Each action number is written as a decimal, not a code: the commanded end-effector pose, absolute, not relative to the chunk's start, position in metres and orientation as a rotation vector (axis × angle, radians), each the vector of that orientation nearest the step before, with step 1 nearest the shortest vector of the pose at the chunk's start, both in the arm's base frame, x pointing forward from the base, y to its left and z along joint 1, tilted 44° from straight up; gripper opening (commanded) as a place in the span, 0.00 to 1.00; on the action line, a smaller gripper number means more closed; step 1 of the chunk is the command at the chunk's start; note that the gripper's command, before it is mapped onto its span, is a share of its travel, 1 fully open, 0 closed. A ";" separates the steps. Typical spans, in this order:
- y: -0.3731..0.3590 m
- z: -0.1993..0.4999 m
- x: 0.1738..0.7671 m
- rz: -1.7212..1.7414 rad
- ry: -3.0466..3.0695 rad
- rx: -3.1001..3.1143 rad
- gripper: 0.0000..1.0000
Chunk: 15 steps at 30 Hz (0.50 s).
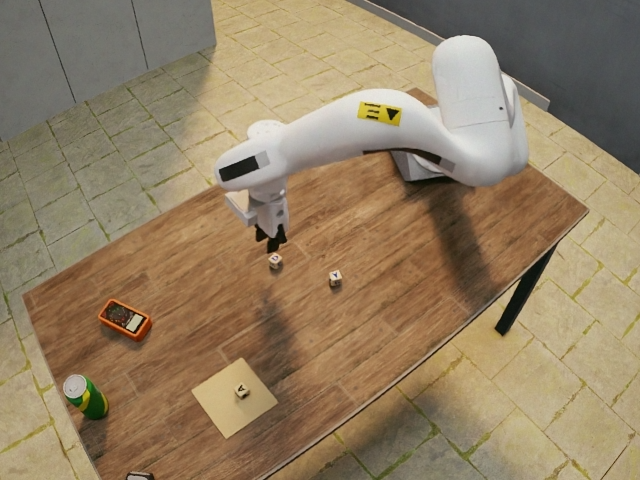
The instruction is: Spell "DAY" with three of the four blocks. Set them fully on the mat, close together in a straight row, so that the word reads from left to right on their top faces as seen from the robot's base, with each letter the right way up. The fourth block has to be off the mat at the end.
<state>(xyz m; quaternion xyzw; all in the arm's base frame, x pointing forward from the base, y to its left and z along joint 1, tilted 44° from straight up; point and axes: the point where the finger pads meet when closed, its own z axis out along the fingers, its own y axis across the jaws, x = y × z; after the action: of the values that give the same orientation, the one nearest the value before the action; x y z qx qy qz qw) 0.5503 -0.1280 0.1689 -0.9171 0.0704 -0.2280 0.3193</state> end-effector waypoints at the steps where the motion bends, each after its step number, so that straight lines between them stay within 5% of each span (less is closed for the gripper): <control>1: -0.128 0.171 0.551 -0.488 0.154 -2.418 0.43; 5: -0.129 0.172 0.551 -0.474 0.149 -2.422 0.43; 6: -0.129 0.172 0.551 -0.474 0.149 -2.422 1.00; 15: -0.129 0.172 0.551 -0.474 0.149 -2.422 1.00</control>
<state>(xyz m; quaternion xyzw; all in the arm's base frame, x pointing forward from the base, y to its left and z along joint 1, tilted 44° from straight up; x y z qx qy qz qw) 0.5501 -0.1283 0.1709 -0.9252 0.0574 -0.1810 0.3284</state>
